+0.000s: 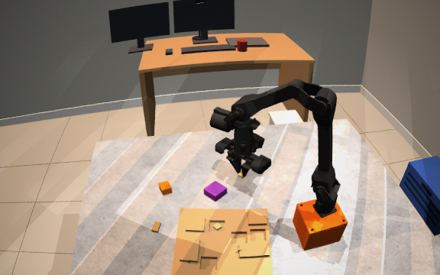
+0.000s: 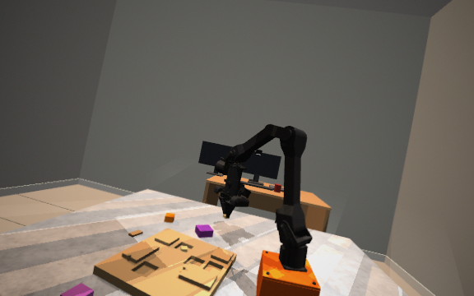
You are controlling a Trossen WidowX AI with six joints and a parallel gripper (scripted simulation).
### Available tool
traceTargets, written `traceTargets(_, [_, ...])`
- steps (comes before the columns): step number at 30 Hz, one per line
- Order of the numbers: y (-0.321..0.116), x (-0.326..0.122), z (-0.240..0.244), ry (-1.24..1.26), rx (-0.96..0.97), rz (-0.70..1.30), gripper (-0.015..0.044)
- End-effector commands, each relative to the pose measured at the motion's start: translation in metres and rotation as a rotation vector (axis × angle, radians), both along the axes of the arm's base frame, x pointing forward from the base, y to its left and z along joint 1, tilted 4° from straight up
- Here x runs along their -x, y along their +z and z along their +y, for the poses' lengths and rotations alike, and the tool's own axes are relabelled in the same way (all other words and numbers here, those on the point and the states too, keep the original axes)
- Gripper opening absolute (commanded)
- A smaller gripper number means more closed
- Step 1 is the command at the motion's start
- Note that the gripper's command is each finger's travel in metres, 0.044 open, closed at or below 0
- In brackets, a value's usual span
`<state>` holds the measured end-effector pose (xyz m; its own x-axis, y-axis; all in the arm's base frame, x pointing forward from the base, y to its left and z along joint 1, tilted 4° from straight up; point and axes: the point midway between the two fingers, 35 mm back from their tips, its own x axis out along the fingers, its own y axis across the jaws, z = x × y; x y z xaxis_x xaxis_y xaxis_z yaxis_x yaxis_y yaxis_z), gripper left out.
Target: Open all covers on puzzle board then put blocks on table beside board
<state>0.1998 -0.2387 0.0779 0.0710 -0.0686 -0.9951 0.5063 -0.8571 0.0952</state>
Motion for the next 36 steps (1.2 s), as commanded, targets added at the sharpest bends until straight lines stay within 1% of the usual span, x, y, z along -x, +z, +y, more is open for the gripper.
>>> traceTargets(1, [-0.006, 0.001, 0.001, 0.006, -0.006, 0.0, 0.008])
traceTargets(36, [-0.063, -0.006, -0.006, 0.006, -0.006, 0.0, 0.008])
